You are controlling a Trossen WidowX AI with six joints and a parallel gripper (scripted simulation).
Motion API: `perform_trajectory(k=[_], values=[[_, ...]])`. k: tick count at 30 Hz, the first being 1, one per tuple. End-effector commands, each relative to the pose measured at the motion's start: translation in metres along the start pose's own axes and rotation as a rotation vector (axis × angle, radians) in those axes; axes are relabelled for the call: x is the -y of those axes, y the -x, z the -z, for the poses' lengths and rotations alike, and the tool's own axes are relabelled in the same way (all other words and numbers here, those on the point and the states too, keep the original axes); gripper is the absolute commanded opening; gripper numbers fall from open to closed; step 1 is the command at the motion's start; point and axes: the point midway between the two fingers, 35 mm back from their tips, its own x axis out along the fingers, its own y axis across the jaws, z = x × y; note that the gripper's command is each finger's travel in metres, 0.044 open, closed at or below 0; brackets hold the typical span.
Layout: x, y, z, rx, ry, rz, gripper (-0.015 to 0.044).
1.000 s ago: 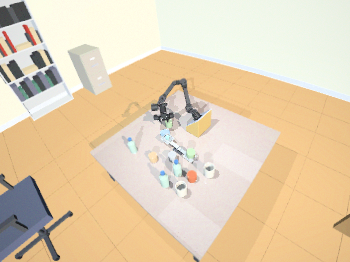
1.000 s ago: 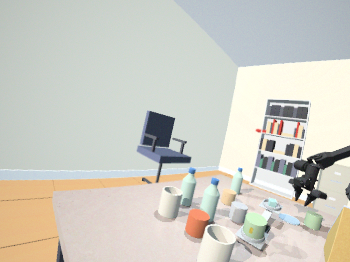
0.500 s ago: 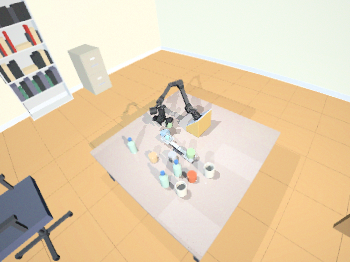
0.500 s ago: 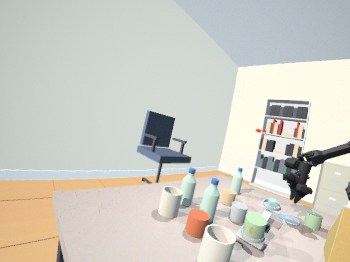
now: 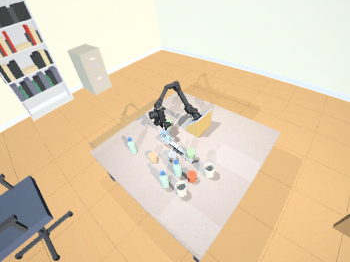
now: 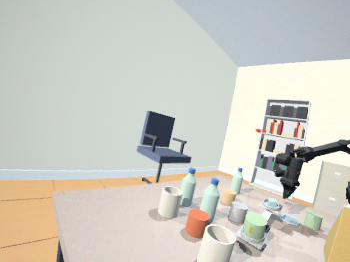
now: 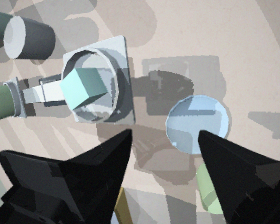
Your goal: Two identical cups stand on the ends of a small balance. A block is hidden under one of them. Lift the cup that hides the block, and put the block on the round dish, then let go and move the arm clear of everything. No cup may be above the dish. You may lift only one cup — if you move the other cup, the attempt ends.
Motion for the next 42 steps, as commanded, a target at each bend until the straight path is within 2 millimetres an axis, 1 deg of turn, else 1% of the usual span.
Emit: perform_trajectory(k=[1,9,19,29,36,37,40,42], values=[[-0.011,0.003,-0.008,-0.001,-0.126,0.006,0.026],[-0.036,0.007,-0.021,-0.007,-0.387,0.017,0.026],[-0.063,0.008,-0.029,-0.019,-0.722,0.065,0.026],[-0.089,0.01,-0.035,0.005,-1.049,0.123,0.026],[-0.091,0.011,-0.036,0.008,-1.071,0.127,0.026],[-0.091,0.009,-0.036,0.008,-1.071,0.127,0.026],[-0.089,-0.003,-0.035,0.009,-1.071,0.127,0.026],[-0.089,-0.004,-0.035,0.009,-1.071,0.127,0.026]])
